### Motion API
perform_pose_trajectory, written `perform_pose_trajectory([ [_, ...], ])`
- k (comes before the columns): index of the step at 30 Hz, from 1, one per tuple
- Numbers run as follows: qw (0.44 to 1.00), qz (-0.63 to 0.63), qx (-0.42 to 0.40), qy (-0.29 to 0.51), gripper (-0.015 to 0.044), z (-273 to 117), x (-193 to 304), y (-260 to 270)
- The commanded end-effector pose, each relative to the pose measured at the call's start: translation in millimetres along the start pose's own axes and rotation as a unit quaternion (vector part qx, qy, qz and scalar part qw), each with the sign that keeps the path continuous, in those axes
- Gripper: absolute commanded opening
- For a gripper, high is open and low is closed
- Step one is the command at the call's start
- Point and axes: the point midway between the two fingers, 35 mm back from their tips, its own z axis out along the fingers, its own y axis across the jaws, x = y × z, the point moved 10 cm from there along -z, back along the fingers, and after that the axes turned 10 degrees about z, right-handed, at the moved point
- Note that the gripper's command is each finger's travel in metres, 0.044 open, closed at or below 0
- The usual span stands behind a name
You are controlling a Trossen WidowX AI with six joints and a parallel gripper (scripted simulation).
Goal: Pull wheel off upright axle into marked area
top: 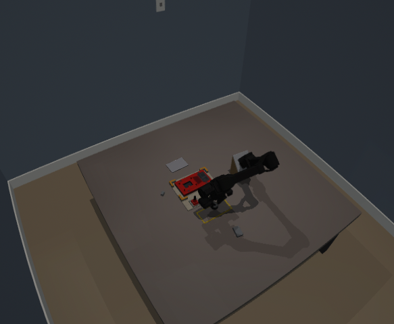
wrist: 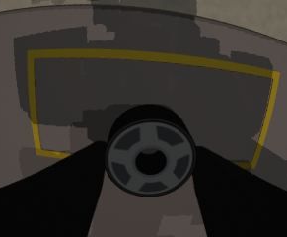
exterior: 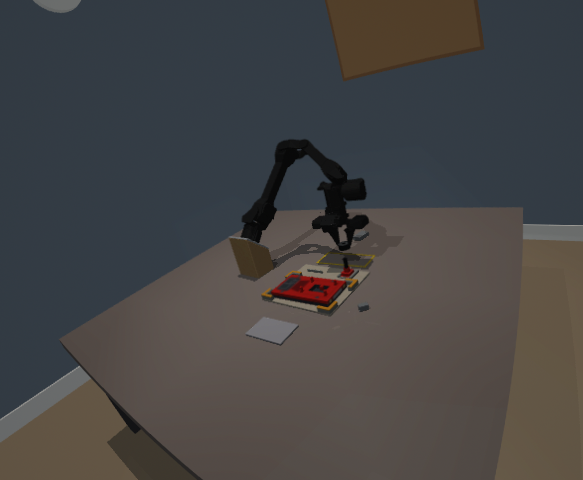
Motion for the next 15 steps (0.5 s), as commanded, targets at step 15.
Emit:
perform_pose_trajectory([
  [15,1.000,0.003,0.005,0.002,0.0131,42,-1,-4],
])
